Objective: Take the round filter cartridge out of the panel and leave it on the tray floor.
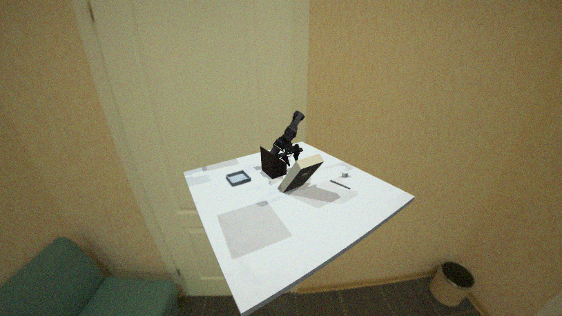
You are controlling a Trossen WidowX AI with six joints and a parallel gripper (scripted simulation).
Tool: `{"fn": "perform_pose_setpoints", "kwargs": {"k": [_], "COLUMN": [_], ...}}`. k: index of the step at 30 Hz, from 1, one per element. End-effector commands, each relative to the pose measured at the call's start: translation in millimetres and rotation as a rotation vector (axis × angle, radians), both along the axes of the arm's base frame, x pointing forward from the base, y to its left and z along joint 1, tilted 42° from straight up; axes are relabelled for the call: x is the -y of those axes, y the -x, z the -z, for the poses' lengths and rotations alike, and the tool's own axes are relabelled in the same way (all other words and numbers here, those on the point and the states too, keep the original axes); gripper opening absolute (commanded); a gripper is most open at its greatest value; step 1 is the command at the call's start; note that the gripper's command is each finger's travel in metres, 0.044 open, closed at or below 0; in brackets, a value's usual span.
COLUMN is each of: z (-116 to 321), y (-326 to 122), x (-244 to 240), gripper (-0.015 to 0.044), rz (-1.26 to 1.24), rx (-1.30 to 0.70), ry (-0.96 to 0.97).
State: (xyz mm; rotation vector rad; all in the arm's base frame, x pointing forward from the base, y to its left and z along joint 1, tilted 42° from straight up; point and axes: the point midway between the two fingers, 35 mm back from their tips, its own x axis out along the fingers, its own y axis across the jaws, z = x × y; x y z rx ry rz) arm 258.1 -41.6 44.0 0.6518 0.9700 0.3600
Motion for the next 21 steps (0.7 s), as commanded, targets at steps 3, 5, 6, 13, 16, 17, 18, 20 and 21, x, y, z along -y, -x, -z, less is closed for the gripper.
{"fn": "perform_pose_setpoints", "kwargs": {"k": [3,5,6,13,16,17,18,20,21], "z": [7.3,9.4,10.4,17.3,20.0,20.9,21.7,19.0,19.0], "y": [-3.9,-5.7,-6.5,-12.3,-14.6,-15.3,-15.9,-15.8,-15.8], "x": [-4.9,-6.8,-7.8,-14.8,-18.0,-19.1,-20.0,-18.6,-18.6], "gripper": [0.0305,0.0305,0.0305,0.0305,0.0305,0.0305,0.0305,0.0298,0.0291], "rz": [0.004,0.004,0.004,0.004,0.004,0.005,0.005,-0.001,-0.001], "rx": [-0.007,-0.007,-0.007,-0.005,-0.004,-0.004,-0.004,0.002,0.002], "ry": [0.0,0.0,0.0,-0.001,-0.003,-0.003,-0.003,-0.004,-0.004]}}
